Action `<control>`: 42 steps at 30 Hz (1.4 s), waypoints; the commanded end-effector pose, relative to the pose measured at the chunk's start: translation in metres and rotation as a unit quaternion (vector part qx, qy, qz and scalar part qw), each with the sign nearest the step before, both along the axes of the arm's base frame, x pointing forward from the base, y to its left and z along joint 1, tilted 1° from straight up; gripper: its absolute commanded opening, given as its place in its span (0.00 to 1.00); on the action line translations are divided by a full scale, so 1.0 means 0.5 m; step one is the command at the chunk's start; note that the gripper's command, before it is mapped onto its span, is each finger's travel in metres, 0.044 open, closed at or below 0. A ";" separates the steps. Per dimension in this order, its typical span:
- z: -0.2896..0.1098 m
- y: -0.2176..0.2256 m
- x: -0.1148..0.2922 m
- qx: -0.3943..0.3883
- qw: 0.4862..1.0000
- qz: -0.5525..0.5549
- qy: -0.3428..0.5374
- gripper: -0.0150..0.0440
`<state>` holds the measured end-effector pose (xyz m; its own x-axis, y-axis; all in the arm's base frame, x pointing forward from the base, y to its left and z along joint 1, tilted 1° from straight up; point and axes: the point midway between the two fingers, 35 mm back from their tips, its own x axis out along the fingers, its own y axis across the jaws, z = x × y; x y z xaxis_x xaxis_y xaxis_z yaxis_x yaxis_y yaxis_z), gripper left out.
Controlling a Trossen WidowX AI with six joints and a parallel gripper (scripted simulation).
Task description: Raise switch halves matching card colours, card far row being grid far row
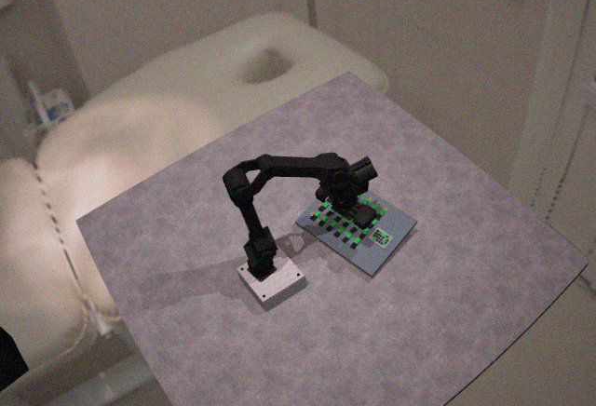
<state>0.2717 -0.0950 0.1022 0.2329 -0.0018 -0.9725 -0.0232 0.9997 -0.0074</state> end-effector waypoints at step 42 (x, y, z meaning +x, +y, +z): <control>-0.119 -0.004 0.022 0.005 1.000 0.009 -0.012 0.25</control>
<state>0.2825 -0.0977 0.0437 0.2551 0.0086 -0.9669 -0.0436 0.9990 -0.0026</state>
